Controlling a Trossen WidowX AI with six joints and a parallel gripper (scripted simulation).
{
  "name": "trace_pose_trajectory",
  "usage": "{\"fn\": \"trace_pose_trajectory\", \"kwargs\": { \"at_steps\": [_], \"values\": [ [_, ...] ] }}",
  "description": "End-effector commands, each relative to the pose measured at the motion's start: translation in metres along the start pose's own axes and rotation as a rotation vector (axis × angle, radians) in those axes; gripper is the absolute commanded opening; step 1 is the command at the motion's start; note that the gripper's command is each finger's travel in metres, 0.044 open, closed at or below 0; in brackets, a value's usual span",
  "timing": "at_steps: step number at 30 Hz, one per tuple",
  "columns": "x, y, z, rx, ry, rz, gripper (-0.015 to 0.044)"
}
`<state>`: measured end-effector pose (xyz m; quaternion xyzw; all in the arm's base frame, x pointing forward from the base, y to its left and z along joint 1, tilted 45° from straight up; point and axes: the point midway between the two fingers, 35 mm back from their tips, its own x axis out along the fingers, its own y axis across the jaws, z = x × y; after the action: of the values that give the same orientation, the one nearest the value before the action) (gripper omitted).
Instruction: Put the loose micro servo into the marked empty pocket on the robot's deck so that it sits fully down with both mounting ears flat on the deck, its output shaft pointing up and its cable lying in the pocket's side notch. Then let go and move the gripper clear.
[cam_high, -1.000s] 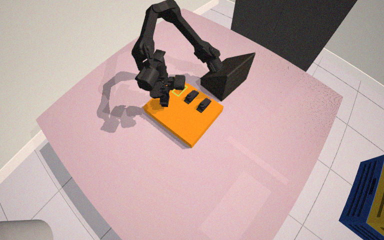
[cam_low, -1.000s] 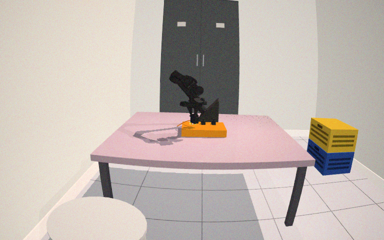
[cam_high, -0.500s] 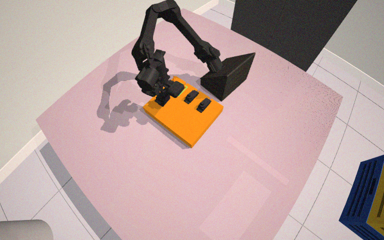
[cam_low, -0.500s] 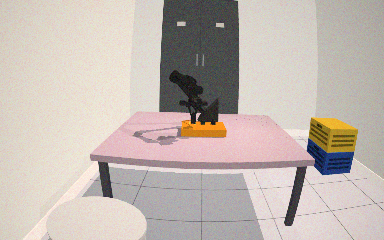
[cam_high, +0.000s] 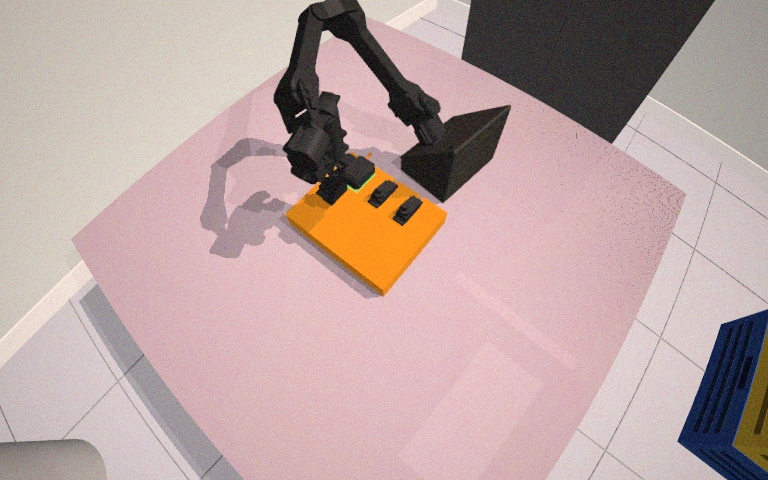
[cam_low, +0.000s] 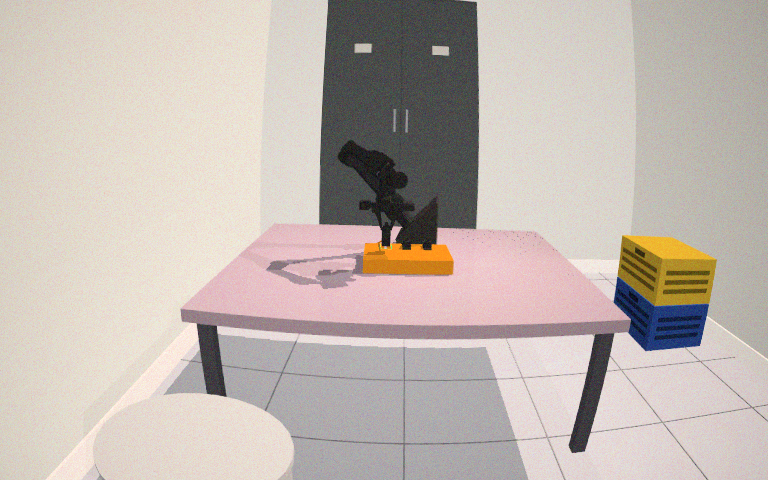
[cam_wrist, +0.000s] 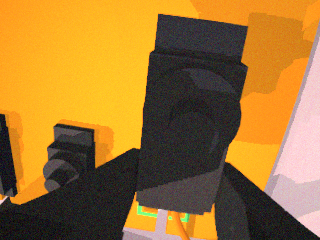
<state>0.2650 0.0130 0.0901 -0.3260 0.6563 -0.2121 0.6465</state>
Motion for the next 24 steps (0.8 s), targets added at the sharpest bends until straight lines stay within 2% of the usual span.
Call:
{"fn": "trace_pose_trajectory", "kwargs": {
  "at_steps": [1, 15, 24],
  "values": [
    [-0.002, 0.001, -0.015, 0.003, -0.004, 0.005, 0.0000],
    [-0.001, 0.001, -0.081, -0.001, -0.001, 0.005, 0.0000],
    [0.005, 0.001, -0.083, -0.001, -0.001, 0.005, 0.0000]
  ]
}}
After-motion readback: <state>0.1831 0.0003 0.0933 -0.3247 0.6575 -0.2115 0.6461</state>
